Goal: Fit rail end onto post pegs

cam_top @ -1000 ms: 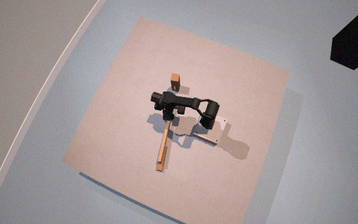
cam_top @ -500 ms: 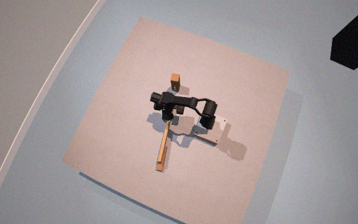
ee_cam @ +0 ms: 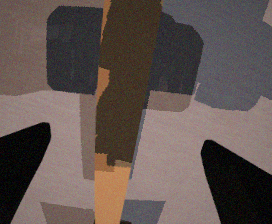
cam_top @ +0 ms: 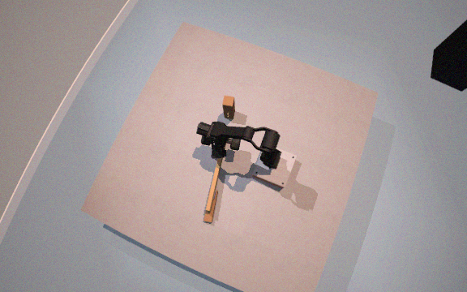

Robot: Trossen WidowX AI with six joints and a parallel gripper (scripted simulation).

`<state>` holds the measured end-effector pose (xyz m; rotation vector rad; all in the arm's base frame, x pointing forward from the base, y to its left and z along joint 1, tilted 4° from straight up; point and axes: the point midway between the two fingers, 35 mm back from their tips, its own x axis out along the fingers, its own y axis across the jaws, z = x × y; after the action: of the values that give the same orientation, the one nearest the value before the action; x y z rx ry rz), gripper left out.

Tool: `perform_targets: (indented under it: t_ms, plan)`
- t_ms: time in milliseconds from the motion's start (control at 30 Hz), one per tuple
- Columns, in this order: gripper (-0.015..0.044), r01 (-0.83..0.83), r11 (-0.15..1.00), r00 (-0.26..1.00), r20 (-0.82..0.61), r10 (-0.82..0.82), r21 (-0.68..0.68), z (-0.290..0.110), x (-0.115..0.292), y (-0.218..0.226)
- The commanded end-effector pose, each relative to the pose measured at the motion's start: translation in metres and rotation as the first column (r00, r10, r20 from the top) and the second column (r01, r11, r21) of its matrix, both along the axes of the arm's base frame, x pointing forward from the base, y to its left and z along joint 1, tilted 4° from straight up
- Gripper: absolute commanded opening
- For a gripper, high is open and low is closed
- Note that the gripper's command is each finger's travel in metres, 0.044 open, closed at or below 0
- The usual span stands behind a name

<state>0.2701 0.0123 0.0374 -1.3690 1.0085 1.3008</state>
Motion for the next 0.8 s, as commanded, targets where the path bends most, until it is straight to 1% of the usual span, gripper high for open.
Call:
perform_targets:
  t_ms: [0, 533, 767]
  plan:
    - [0.044, 0.004, 1.0, 1.0, -0.019, -0.004, 0.005, -0.011, -0.004, 0.001]
    - [0.044, 0.001, 1.0, 1.0, -0.018, -0.001, 0.005, -0.033, -0.004, 0.002]
    - [0.0256, 0.001, 1.0, 1.0, -0.018, -0.001, 0.005, -0.033, -0.004, 0.002]
